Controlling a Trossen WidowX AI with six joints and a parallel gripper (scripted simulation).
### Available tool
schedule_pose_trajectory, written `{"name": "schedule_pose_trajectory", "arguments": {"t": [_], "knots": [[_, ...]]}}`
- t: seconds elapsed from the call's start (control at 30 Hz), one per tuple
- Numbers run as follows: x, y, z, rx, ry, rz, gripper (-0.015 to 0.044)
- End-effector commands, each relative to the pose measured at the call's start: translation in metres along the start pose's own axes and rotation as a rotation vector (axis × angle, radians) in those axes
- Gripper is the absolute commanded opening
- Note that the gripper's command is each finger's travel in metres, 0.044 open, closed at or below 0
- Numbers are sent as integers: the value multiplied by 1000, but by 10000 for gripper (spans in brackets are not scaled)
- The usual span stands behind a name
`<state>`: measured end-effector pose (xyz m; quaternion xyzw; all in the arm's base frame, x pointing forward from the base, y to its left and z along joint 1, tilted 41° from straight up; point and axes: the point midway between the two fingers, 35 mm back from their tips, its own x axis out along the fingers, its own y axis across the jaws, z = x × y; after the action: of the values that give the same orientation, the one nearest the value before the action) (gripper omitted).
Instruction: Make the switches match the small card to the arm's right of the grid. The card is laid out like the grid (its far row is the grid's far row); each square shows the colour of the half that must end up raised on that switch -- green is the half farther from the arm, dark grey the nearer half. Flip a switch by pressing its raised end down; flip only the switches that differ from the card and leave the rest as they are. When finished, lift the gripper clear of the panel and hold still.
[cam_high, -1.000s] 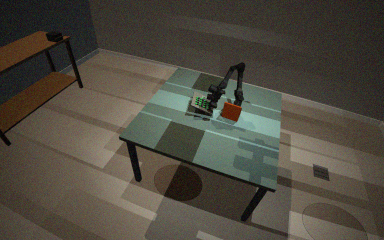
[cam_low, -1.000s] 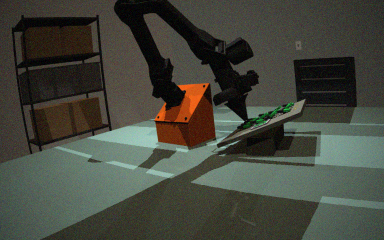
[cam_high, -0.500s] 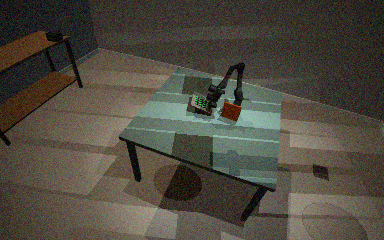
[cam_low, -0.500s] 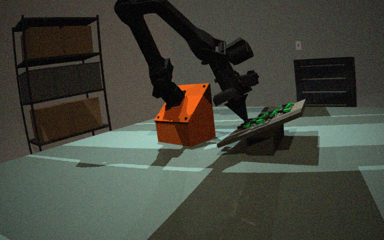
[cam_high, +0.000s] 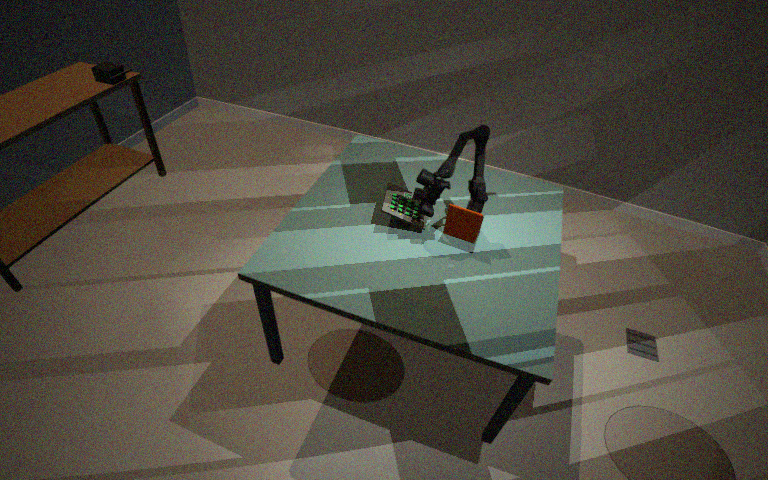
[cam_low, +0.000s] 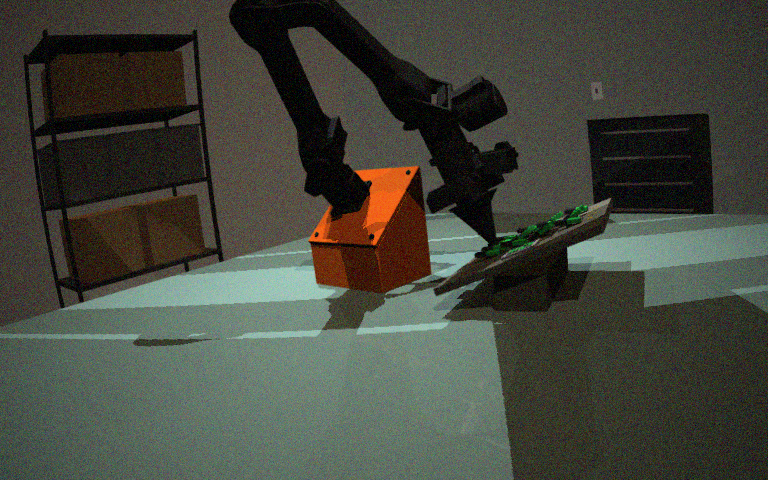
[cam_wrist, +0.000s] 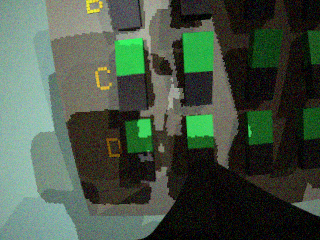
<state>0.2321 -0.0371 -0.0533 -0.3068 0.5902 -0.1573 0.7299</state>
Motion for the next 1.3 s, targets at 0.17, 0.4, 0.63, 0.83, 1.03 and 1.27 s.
{"name": "schedule_pose_trajectory", "arguments": {"t": [0.17, 0.4, 0.63, 0.83, 1.03, 1.27], "knots": [[1, 0, 0, -2, -1, 2, 0], [2, 0, 0, -2, -1, 2, 0], [3, 0, 0, -2, -1, 1, 0], [4, 0, 0, -2, -1, 1, 0], [-45, 2, 4, -1, 20, 7, 0], [-61, 1, 3, -2, 26, 4, 0]]}}
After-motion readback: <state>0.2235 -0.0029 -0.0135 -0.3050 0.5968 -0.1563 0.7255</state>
